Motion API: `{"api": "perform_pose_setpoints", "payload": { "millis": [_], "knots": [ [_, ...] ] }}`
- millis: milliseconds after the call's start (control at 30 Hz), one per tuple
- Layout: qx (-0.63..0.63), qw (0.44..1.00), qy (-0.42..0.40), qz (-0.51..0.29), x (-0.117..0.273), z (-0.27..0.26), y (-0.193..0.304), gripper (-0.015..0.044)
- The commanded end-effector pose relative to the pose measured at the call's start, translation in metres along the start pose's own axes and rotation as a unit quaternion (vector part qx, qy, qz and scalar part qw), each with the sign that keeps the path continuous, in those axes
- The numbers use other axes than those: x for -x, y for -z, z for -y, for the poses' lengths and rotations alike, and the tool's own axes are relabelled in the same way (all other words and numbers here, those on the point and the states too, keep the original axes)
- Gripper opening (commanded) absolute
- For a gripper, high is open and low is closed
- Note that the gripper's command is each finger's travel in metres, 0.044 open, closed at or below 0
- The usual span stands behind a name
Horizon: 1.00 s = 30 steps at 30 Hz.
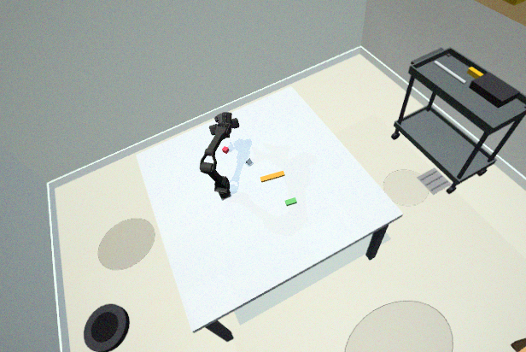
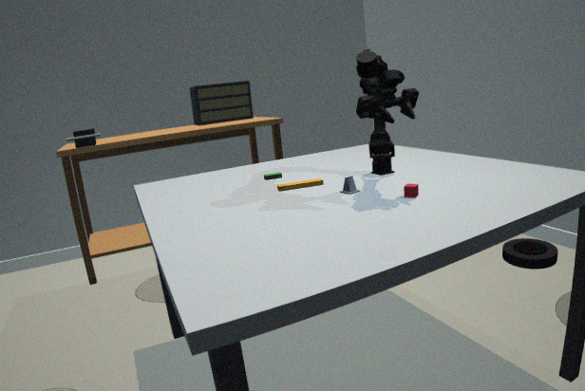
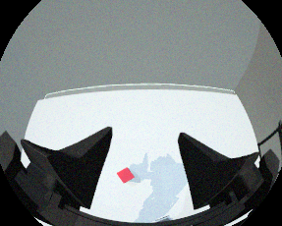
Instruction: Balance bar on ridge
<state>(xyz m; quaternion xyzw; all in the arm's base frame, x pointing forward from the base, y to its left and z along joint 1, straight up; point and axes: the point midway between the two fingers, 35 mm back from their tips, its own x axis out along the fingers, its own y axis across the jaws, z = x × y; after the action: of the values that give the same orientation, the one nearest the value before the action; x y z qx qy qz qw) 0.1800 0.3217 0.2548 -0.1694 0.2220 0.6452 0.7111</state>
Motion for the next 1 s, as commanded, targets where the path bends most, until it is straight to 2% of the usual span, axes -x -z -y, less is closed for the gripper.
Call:
{"api": "perform_pose_setpoints", "payload": {
  "millis": [0,500,967],
  "knots": [
    [-0.04,0.998,0.031,-0.024,0.004,0.023,0.014,0.0315],
    [-0.188,0.966,0.142,-0.109,0.035,0.098,0.077,0.0315],
    [-0.34,0.892,0.238,-0.18,0.082,0.148,0.144,0.0315]
  ]
}}
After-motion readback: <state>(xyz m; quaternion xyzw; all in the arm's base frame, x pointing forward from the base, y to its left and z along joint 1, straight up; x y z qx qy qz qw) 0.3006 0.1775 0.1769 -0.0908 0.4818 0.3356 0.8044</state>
